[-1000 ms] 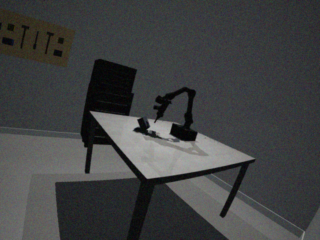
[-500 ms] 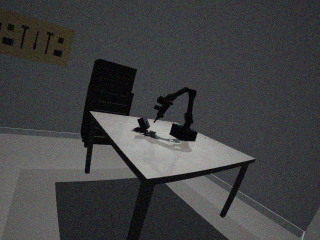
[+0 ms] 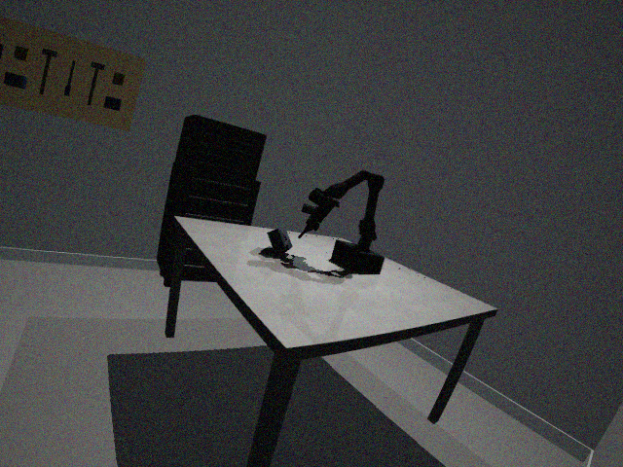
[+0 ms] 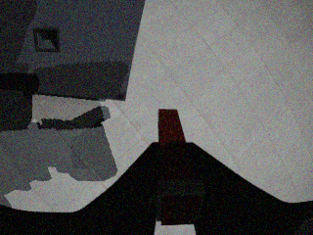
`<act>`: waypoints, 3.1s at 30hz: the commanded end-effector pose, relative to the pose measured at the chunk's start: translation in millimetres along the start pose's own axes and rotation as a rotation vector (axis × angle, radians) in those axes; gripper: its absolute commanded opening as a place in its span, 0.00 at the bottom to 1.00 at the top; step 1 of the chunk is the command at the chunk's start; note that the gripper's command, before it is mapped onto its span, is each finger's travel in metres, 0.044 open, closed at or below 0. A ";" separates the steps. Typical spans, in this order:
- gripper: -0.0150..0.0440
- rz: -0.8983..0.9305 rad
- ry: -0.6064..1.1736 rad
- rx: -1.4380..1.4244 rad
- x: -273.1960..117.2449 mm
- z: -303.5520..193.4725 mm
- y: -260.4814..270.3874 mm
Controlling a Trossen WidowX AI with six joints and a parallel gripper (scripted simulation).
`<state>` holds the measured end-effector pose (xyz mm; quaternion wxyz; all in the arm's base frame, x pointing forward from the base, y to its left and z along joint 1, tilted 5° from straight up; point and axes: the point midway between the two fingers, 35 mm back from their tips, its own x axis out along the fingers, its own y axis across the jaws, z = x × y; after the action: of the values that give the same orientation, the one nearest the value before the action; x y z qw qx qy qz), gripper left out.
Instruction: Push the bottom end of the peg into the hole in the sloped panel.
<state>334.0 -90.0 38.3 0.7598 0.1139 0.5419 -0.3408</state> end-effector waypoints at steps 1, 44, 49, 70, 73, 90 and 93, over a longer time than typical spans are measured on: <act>0.25 -0.003 -0.026 0.009 -2.7 0.3 3.3; 0.25 0.030 -0.284 0.094 -29.2 -8.7 47.4; 0.25 0.039 -0.313 0.107 -33.0 -10.5 52.1; 0.25 0.082 -0.412 0.157 -44.9 -16.3 68.4; 0.25 0.085 -0.418 0.161 -41.7 -14.3 69.9; 0.25 0.105 -0.454 0.182 -21.7 -2.4 77.6; 0.25 0.108 -0.461 0.185 -18.3 -0.6 78.5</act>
<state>379.0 -21.8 42.3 0.8663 0.1331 0.3152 -0.3640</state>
